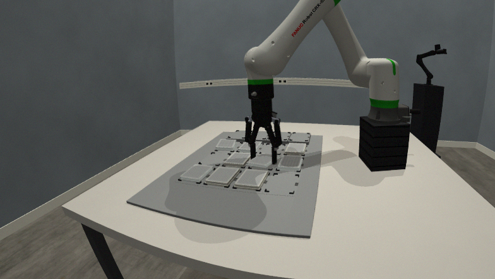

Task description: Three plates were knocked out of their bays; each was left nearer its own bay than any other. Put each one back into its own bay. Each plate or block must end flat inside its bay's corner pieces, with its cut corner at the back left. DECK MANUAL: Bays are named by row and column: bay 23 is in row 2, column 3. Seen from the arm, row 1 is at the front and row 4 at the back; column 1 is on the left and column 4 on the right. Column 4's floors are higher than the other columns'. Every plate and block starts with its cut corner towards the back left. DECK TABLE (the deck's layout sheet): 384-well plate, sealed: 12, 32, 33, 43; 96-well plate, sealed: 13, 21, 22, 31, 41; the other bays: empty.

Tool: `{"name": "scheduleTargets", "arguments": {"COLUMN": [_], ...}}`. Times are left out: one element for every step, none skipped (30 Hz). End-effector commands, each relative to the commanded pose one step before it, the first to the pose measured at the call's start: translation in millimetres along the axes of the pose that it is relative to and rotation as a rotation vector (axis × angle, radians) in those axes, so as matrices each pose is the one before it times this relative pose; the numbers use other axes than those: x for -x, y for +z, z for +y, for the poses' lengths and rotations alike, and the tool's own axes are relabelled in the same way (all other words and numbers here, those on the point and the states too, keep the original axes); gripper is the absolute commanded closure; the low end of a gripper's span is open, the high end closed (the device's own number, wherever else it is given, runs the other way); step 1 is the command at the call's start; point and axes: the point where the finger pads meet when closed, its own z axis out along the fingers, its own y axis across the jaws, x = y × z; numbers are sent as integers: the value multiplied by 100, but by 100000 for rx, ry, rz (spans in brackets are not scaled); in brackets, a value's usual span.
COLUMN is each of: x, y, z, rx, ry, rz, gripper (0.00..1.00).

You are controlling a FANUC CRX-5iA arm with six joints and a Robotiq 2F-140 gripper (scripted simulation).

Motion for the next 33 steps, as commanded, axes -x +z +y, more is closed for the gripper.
{"name": "scheduleTargets", "arguments": {"x": [42,0,0,0,0,0,0,0,0,0,1,0,-1,0,0,0,1,0,0,0,0,0,0,0,1,0,0,0,0,-243,-246,0,0], "y": [-80,-135,-131,-132,-132,-133,-133,-133,-133,-133,-143,-133,-124,-133,0,0,-138,-132,-132,-133,-133,-133,-133,-133,-25,-3,-2,-1,-1,12,11,0,0], "z": [-78,0,0,0,0,0,0,0,0,0,-2,0,2,0,0,0,-1,0,0,0,0,0,0,0,-1,-1,0,0,0,-108,-101,0,0], "rx": [-168,-1,-1,-1,0,0,0,0,0,0,2,0,-3,0,0,0,1,-1,0,0,0,0,0,0,1,1,1,0,0,-1,-1,0,0], "ry": [-27,0,0,0,0,0,0,0,0,0,0,0,0,0,0,0,0,0,0,0,0,0,0,0,0,0,0,0,0,-3333,-3333,0,0], "rz": [-85,0,0,0,0,0,0,0,0,0,1,0,-1,0,0,0,1,0,0,0,0,0,0,0,0,0,0,0,0,1,1,0,0], "gripper": [90,90,90,90,90,90,90,90,90,90,90,90,90,90,90,90,90,90,90,90,90,90,90,90,90,90,90,90,90,90,90,90,90]}}
